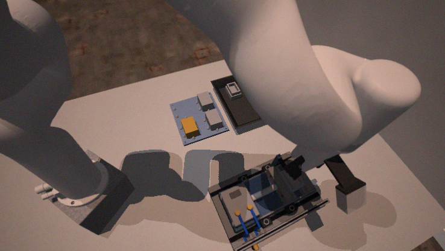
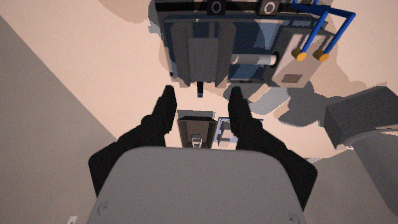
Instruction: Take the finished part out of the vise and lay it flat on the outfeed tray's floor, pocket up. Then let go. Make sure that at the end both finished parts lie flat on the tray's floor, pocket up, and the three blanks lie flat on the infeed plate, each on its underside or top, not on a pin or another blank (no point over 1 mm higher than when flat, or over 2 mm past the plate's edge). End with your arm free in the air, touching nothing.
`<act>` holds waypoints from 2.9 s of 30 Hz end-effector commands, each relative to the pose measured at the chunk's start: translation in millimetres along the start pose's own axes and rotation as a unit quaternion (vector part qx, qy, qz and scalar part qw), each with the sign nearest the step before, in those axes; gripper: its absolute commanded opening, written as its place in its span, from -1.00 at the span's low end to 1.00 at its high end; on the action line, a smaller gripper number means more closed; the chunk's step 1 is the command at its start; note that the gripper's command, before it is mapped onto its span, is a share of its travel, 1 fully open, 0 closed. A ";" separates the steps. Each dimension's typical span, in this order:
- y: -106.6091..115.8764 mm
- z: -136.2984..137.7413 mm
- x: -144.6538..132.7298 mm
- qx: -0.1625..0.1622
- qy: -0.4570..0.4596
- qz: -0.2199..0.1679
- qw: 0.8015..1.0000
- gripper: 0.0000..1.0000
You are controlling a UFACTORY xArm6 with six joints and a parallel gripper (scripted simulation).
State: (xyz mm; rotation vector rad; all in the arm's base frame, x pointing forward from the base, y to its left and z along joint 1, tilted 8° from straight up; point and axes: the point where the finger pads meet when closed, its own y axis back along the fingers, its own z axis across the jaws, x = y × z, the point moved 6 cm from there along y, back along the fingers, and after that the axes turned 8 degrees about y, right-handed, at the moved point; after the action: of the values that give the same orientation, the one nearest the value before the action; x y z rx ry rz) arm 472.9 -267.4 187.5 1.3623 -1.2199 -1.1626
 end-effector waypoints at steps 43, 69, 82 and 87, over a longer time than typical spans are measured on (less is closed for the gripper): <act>-43.3 -0.7 -0.6 0.003 0.003 -0.001 1.000 0.37; -62.5 -0.7 -1.2 0.003 0.003 -0.001 1.000 0.37; -62.5 -0.8 -1.2 0.003 0.003 -0.001 1.000 0.37; -62.5 -1.3 -0.8 0.003 0.003 -0.001 1.000 0.37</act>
State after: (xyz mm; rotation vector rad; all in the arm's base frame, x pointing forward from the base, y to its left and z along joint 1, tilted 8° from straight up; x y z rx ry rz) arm 479.6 -261.4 123.7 1.3695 -1.2155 -1.1605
